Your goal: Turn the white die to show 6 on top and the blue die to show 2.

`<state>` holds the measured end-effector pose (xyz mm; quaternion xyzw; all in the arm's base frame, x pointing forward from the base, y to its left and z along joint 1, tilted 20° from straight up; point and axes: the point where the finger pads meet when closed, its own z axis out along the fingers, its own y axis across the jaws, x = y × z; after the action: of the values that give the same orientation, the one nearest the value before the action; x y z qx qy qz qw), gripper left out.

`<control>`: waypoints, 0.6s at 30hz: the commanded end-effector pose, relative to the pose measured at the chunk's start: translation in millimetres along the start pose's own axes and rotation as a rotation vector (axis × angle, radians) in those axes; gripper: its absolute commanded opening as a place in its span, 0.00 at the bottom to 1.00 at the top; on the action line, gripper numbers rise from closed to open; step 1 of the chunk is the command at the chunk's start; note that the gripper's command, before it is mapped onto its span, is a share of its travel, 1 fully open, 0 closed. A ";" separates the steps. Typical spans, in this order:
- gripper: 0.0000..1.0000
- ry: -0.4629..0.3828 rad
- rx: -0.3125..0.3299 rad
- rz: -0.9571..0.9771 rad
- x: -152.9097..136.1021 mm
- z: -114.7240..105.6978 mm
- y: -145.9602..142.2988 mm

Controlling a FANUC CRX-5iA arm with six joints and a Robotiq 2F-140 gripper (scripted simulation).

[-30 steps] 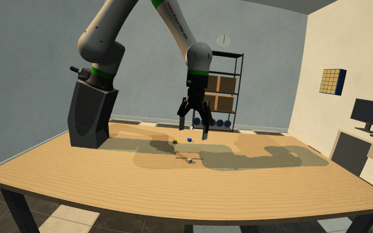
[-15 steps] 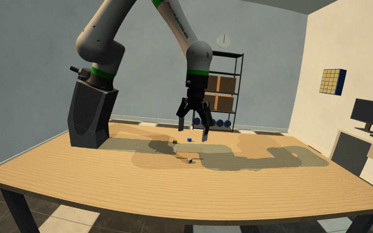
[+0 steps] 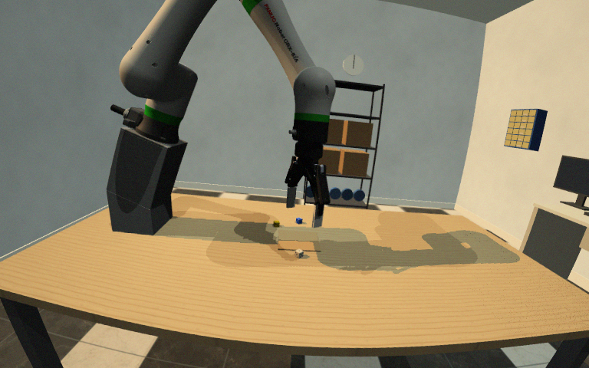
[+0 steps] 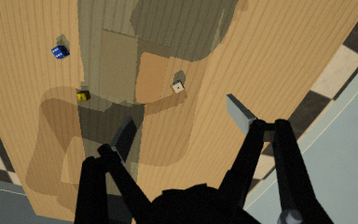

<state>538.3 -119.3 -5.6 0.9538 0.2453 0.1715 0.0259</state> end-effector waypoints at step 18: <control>1.00 -0.003 -0.016 0.717 -0.6 17.0 -0.5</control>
<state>542.2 -118.9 -20.1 0.9831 -0.0541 0.1719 -0.0314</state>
